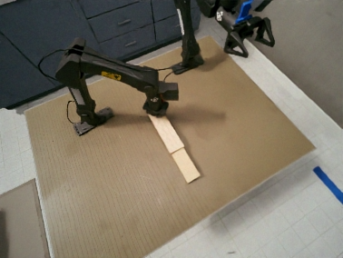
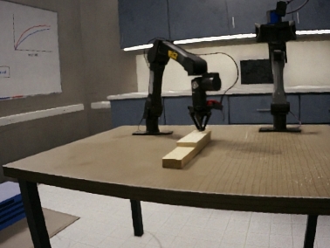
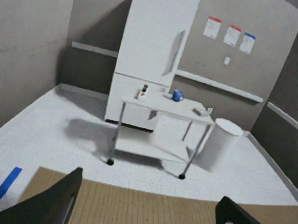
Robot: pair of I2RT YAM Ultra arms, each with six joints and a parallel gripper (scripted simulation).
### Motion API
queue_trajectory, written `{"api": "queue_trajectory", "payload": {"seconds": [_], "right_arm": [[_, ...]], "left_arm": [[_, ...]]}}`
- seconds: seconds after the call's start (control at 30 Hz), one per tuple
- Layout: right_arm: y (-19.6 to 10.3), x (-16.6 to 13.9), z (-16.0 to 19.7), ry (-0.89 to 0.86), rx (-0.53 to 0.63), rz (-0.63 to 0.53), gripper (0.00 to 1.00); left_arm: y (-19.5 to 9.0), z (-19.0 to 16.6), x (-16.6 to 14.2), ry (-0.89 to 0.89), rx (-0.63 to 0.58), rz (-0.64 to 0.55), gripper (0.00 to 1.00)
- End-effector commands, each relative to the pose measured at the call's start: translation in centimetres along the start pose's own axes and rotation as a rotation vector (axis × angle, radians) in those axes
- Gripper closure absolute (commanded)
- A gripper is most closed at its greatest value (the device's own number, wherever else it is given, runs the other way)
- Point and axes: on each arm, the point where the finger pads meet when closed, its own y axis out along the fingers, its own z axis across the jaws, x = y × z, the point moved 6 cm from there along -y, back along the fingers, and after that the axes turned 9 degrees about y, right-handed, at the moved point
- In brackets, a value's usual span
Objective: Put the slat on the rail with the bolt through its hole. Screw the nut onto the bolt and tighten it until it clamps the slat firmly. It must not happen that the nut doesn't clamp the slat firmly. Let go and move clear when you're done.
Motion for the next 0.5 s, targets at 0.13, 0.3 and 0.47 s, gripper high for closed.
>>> {"api": "queue_trajectory", "payload": {"seconds": [0.13, 0.3, 0.47], "right_arm": [[0.0, 0.1, -0.1, -0.001, -0.005, -0.005, 0.70], [-0.3, 0.1, -0.1, 0.000, -0.011, -0.006, 0.77], [-0.3, 0.1, -0.1, 0.000, -0.011, -0.006, 0.82]], "left_arm": [[-0.1, 0.1, 0.4, 0.000, 0.002, -0.012, 0.00], [-0.1, 0.1, 0.4, 0.000, 0.002, -0.012, 0.00], [-0.1, 0.1, 0.4, 0.000, 0.002, -0.012, 0.00]]}}
